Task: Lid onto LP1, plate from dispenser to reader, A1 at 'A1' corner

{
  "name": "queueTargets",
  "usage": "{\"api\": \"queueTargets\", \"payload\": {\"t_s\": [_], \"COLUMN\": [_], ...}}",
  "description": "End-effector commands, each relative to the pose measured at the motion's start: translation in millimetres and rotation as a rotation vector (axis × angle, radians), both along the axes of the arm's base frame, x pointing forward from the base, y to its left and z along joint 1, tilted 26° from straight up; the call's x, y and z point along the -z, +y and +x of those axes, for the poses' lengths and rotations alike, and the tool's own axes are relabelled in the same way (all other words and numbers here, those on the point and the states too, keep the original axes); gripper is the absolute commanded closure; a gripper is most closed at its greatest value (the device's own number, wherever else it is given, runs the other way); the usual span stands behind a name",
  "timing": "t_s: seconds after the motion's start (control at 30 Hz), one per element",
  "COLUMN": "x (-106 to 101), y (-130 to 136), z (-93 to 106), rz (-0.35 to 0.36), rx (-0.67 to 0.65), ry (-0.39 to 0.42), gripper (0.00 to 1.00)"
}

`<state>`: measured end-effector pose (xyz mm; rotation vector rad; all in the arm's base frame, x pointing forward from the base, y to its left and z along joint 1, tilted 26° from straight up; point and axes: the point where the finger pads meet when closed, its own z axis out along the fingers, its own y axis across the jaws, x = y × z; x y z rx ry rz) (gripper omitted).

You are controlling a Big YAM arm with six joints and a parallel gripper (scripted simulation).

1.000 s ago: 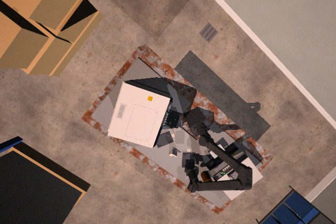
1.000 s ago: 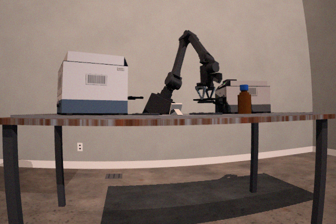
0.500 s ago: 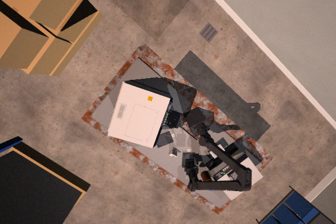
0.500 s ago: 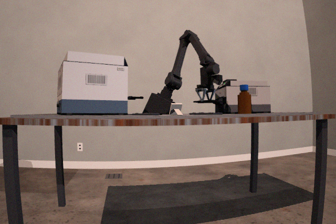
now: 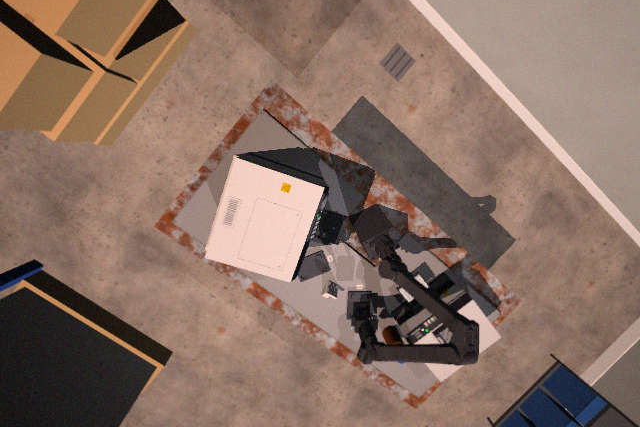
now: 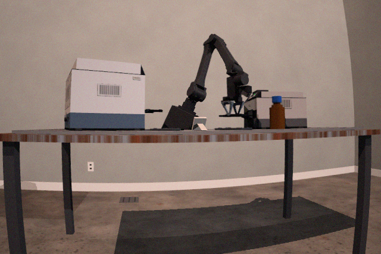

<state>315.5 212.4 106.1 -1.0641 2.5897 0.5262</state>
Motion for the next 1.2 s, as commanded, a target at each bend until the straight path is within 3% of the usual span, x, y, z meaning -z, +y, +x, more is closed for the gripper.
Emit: {"api": "queueTargets", "payload": {"t_s": [0.0, 0.27, 0.53, 1.17], "x": [8, -5, 11, 25], "y": [-3, 6, 12, 16], "z": [1.9, 9.6, 3.7, 2.0], "rz": [-0.008, 0.016, 0.002, 0.001], "rx": [0.014, 0.014, -0.002, 0.001], "ry": [0.013, -0.027, -0.001, 0.004], "gripper": [0.15, 0.15, 0.15, 0.15]}}
